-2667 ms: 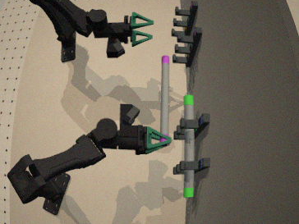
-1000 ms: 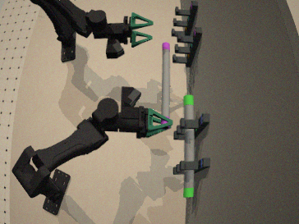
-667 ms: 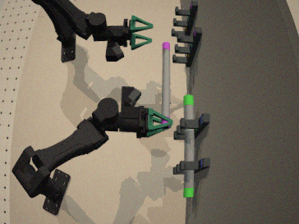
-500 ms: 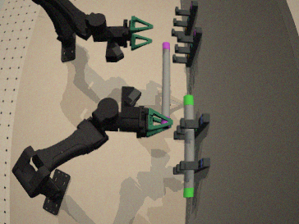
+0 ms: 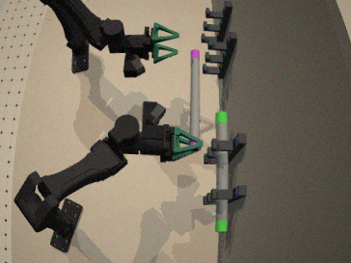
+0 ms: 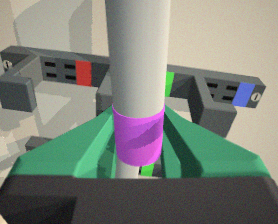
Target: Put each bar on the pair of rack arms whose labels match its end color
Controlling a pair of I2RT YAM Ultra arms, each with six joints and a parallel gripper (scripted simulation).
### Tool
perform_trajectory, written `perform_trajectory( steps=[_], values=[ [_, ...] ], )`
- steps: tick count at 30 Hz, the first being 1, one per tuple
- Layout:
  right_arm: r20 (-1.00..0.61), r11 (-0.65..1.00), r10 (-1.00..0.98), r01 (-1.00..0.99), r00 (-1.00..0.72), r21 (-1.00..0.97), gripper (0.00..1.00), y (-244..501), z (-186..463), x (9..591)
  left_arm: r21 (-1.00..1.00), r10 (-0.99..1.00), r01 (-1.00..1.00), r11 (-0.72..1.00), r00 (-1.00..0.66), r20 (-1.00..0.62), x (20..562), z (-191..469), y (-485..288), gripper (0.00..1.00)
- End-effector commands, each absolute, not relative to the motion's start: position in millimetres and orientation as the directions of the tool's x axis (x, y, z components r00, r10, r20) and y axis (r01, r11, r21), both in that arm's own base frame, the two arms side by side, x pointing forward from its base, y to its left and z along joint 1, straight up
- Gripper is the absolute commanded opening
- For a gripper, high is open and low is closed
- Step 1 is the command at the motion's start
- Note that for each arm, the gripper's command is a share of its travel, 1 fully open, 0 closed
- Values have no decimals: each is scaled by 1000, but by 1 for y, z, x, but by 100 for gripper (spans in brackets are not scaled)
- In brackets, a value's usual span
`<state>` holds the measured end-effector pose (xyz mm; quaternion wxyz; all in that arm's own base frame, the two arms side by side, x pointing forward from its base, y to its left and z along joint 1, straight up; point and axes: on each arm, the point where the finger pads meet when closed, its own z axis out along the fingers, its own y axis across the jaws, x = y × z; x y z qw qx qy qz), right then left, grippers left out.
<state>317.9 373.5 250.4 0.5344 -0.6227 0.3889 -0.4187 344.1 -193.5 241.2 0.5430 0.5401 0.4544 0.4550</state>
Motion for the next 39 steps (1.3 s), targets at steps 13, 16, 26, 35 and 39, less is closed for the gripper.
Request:
perform_trajectory(
  steps=[13, 16, 26, 35, 39],
  values=[
    [1, 0, -941, 4, 338, -1000, 0, 377, 288, 321, 1000, 985, 0, 0, 170, 0, 338, 228, -204, 100],
    [1, 0, -941, 4, 338, -1000, 0, 377, 288, 321, 1000, 985, 0, 0, 170, 0, 338, 228, -205, 100],
    [1, 0, -941, 4, 338, -1000, 0, 377, 288, 321, 1000, 985, 0, 0, 170, 0, 335, 224, -212, 100],
    [1, 1, -941, 4, 338, -1000, 0, 377, 288, 321, 1000, 985, 0, 0, 170, 0, 334, 222, -217, 100],
    [1, 1, -941, 4, 338, -1000, 0, 377, 289, 321, 1000, 985, 0, 0, 170, 0, 333, 222, -220, 100]
  ],
)
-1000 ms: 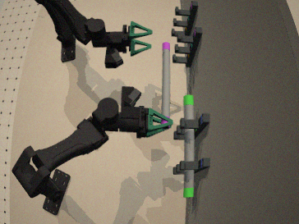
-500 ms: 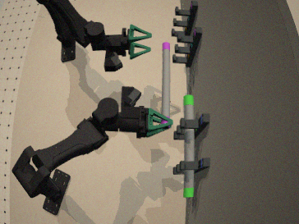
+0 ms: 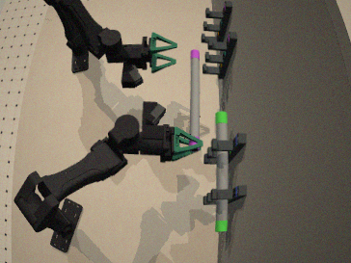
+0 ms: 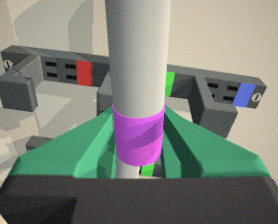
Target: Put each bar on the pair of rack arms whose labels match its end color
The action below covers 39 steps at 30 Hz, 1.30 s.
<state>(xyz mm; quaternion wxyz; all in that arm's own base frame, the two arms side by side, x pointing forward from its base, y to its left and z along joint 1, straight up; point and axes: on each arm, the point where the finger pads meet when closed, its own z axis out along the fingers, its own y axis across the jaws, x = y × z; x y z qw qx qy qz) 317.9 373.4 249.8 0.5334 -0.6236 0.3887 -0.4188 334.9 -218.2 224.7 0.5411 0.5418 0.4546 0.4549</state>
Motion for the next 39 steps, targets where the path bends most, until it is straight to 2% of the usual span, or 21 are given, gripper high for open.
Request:
perform_trajectory(
  steps=[1, 39],
  values=[
    [1, 1, -941, 4, 338, -1000, 0, 377, 289, 321, 1000, 985, 0, 0, 170, 0, 332, 222, -221, 100],
    [1, 1, -941, 4, 338, -1000, 0, 376, 292, 322, 1000, 985, 0, 0, 170, 0, 328, 228, -241, 100]
  ],
)
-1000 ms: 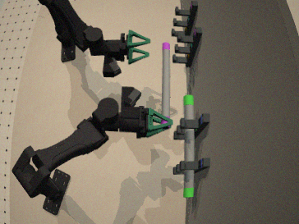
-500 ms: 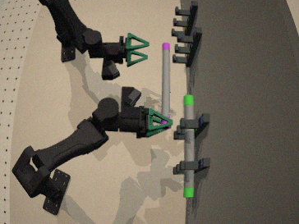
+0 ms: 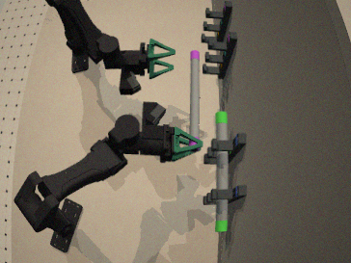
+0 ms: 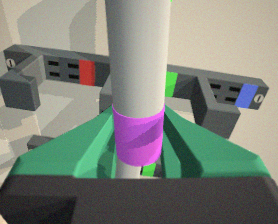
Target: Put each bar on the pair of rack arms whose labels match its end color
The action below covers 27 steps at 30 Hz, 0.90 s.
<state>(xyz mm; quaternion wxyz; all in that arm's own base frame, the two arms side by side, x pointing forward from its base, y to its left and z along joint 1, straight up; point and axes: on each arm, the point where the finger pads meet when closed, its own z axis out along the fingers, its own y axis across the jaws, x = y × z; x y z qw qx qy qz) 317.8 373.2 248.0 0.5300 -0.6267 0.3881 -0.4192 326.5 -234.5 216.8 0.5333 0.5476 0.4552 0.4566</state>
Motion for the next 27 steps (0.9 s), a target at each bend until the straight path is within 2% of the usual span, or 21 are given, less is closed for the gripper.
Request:
perform_trajectory(
  steps=[1, 27],
  values=[
    [1, 1, -941, 4, 338, -1000, 0, 376, 292, 322, 1000, 985, 0, 0, 170, 0, 328, 229, -242, 100],
    [1, 1, -941, 4, 338, -1000, 0, 374, 294, 324, 1000, 985, 0, 0, 170, 0, 328, 230, -243, 100]
  ],
)
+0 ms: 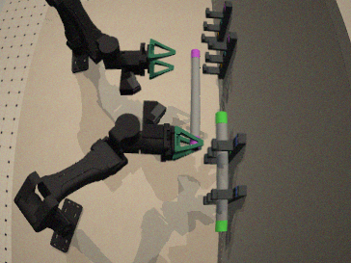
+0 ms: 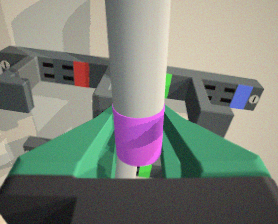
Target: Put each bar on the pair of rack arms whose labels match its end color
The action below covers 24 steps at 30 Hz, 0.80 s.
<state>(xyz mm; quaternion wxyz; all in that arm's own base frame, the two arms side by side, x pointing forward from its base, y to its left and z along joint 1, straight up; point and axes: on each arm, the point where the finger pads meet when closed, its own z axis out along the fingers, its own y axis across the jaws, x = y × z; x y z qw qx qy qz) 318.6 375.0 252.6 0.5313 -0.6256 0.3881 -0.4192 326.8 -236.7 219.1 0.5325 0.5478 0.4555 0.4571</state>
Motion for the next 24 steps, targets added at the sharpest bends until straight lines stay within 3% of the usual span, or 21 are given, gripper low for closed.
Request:
perform_trajectory(
  steps=[1, 24],
  values=[
    [1, 1, -941, 4, 338, -1000, 0, 374, 294, 324, 1000, 985, 0, 0, 170, 0, 328, 230, -243, 100],
    [1, 1, -941, 4, 339, -1000, 0, 372, 291, 323, 1000, 985, 0, 0, 170, 0, 342, 230, -246, 100]
  ],
)
